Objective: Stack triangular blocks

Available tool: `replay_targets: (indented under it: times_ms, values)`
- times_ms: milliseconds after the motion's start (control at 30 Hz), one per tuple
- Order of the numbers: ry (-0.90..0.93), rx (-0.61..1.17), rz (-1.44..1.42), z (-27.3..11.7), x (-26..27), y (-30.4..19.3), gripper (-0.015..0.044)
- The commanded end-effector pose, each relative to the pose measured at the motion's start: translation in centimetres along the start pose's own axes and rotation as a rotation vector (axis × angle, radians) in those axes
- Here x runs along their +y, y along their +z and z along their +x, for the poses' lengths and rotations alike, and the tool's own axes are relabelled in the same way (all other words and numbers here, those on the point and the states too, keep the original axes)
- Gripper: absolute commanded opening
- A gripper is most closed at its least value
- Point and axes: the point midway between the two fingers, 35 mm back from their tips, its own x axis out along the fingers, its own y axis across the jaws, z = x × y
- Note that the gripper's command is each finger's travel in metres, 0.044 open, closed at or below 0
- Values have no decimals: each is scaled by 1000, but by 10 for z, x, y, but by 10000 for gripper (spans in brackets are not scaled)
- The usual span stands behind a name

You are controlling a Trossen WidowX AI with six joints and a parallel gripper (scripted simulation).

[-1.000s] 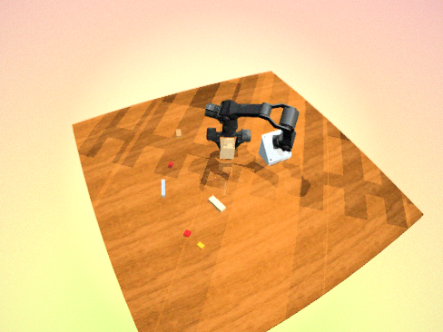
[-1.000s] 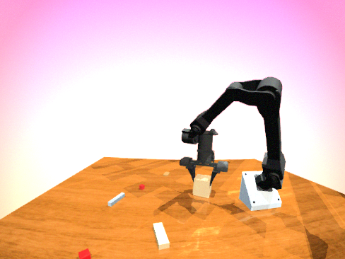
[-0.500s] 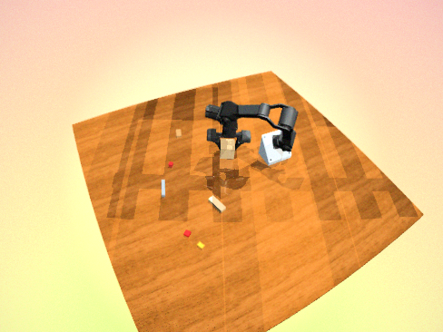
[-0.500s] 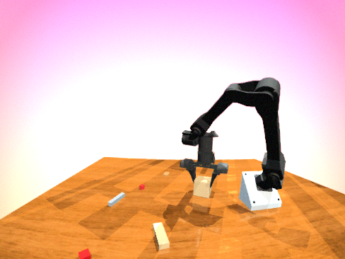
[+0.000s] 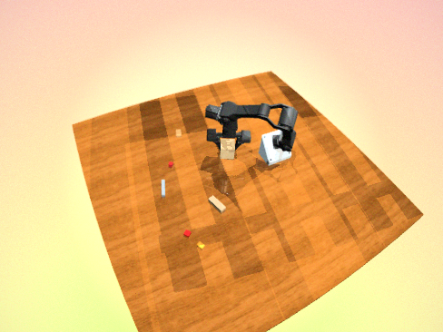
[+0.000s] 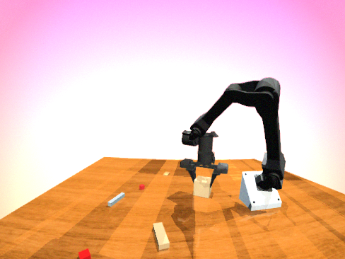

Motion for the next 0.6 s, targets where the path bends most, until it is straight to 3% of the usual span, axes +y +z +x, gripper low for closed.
replay_targets:
  times_ms: [0,533,567]
  values:
    - [3,4,3,1,0,0,0]
    - [4,4,5,1,0,0,0]
    - [0,0,2,1,0,0,26]
